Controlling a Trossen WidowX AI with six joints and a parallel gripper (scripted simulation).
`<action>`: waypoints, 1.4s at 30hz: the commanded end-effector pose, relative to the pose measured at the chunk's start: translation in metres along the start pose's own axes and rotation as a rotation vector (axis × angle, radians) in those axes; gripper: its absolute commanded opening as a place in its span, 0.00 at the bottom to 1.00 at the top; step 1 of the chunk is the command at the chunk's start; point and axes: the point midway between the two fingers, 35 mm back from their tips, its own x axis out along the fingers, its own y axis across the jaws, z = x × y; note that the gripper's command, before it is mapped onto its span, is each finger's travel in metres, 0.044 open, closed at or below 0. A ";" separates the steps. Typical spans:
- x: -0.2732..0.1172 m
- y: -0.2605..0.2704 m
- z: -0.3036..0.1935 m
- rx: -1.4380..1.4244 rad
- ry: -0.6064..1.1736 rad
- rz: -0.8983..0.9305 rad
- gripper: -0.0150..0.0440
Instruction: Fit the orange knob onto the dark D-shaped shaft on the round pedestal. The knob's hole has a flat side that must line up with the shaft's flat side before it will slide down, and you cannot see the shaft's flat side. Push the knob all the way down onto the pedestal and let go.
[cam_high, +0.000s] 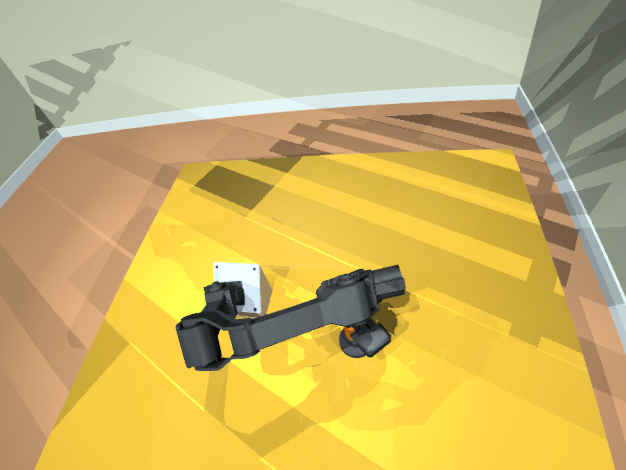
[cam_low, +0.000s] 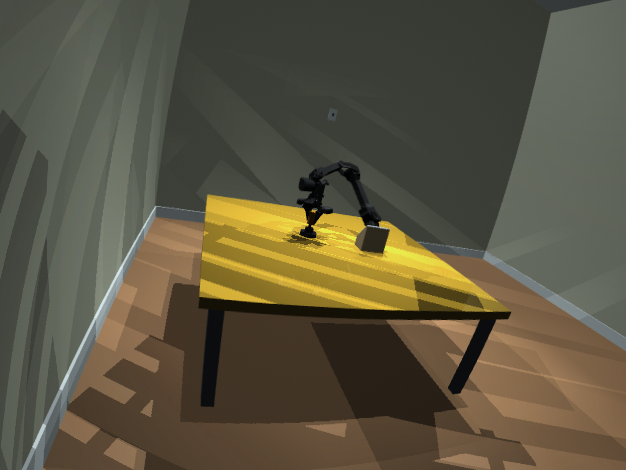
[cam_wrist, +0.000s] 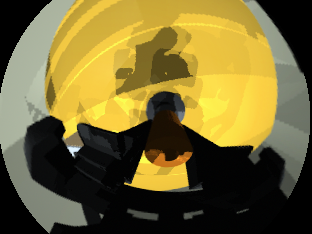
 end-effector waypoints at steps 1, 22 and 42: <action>0.000 0.000 0.002 -0.003 -0.002 -0.003 0.25; 0.002 0.000 0.001 -0.003 -0.002 -0.003 0.25; -0.002 -0.002 0.002 -0.212 -0.001 -0.004 0.25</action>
